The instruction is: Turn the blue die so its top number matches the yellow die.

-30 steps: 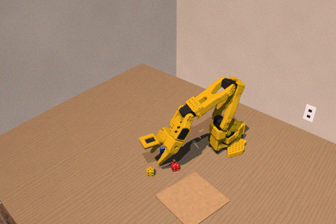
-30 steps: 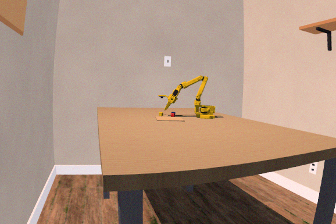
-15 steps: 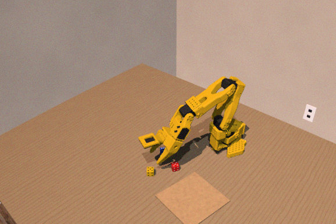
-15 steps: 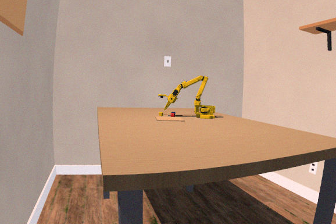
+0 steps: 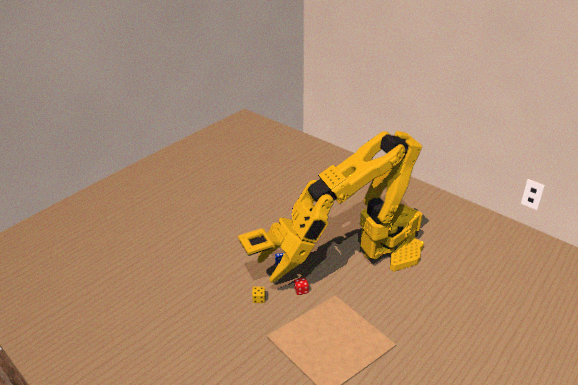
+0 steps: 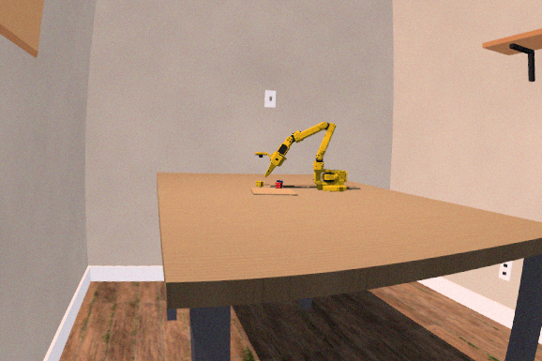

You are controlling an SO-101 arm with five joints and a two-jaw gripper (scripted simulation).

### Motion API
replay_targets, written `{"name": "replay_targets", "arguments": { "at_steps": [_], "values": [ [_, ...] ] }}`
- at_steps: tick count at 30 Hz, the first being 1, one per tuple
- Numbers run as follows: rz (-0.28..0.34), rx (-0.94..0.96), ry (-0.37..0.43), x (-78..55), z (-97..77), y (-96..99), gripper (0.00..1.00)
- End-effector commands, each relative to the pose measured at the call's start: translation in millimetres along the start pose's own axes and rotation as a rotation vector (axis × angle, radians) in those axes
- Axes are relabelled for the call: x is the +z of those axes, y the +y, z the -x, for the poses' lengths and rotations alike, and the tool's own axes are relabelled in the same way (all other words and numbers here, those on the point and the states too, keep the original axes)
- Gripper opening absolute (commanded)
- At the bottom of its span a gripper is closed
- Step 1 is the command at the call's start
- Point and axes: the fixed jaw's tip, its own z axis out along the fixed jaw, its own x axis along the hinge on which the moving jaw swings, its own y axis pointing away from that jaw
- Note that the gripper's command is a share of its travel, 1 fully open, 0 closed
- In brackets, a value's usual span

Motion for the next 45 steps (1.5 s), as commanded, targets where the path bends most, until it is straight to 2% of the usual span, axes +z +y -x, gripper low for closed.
{"name": "replay_targets", "arguments": {
  "at_steps": [1, 22, 31, 33, 40, 45],
  "values": [
    [-0.002, -0.010, -0.108, -9.7, 24.1, 0.2, 0.28],
    [-0.013, 0.006, -0.108, -12.5, 21.4, -4.3, 0.28],
    [-0.099, 0.130, -0.103, -30.7, -2.9, -34.0, 0.28],
    [-0.099, 0.130, -0.103, -30.7, -2.9, -34.0, 0.28],
    [-0.173, 0.235, -0.098, -41.3, -27.4, -53.0, 0.28],
    [-0.195, 0.267, -0.097, -43.4, -35.0, -57.7, 0.28]
  ]
}}
